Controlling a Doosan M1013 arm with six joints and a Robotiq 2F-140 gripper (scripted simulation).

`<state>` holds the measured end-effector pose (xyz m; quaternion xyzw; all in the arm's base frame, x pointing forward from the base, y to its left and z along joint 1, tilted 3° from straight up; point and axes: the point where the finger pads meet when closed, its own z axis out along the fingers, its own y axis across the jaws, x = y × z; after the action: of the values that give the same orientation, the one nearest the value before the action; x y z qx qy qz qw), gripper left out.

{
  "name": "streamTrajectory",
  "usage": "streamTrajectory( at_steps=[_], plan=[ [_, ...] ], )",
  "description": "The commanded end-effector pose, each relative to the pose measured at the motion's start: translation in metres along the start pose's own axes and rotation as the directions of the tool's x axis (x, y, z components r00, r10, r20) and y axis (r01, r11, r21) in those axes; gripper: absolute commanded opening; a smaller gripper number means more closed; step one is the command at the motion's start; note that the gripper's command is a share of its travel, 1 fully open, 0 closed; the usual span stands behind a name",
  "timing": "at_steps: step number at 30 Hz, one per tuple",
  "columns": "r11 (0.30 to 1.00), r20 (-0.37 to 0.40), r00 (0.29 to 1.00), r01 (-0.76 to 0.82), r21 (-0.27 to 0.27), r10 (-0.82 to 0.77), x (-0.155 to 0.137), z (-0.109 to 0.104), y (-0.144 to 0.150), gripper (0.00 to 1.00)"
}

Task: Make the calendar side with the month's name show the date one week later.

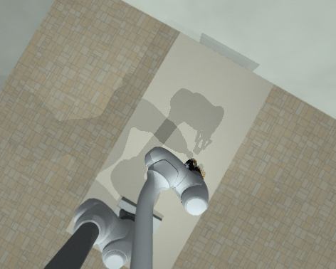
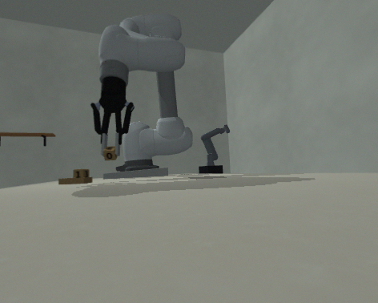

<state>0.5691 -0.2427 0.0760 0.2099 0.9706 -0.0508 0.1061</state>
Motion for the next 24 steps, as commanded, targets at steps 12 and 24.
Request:
streamTrajectory(
  at_steps=[12, 24],
  plan=[
    [1.0, -0.224, 0.975, 0.0, -0.001, 0.0, -0.0062, -0.0005, 0.0003, 0.25],
    [1.0, -0.468, 0.884, 0.0, -0.001, -0.001, -0.0106, 0.0011, 0.0003, 0.25]
  ],
)
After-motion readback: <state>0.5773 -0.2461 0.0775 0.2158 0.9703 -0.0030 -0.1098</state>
